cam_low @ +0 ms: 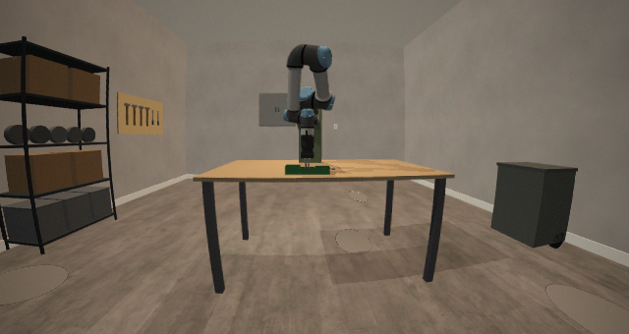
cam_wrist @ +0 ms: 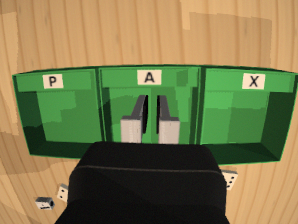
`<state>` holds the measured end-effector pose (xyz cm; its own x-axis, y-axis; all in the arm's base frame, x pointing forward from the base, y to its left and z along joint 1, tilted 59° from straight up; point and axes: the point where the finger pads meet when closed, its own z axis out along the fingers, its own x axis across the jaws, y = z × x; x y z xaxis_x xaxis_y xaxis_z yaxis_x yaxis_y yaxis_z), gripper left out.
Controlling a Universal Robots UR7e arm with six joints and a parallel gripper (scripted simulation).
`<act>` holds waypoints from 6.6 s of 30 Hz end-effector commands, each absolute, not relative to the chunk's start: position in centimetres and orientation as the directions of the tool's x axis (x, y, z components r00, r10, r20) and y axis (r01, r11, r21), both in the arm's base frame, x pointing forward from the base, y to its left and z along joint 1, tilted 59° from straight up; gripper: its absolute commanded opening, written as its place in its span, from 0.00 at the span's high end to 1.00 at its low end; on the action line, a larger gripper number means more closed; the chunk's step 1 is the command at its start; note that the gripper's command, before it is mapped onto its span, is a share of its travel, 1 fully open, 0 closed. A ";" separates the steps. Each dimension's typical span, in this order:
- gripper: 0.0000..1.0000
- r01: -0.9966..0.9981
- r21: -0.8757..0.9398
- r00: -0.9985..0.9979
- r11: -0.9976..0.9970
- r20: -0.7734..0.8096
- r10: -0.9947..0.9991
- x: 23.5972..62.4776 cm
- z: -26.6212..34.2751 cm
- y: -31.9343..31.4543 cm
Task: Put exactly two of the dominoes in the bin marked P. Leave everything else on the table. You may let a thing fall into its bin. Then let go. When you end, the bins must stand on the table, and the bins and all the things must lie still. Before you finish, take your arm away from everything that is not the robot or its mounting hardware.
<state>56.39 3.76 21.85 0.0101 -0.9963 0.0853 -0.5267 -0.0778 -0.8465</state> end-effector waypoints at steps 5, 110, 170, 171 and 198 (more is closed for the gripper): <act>0.69 -0.521 -0.850 0.008 -0.079 0.087 -0.996 56.8 21.8 3.8; 0.69 -0.519 -0.851 0.009 -0.079 0.087 -0.996 51.6 24.0 12.4; 0.69 -0.521 -0.850 0.008 -0.078 0.087 -0.996 56.6 20.8 12.1; 0.69 -0.521 -0.850 0.008 -0.078 0.087 -0.996 56.6 20.8 12.1; 0.69 -0.522 -0.849 0.008 -0.078 0.087 -0.996 55.4 21.4 12.2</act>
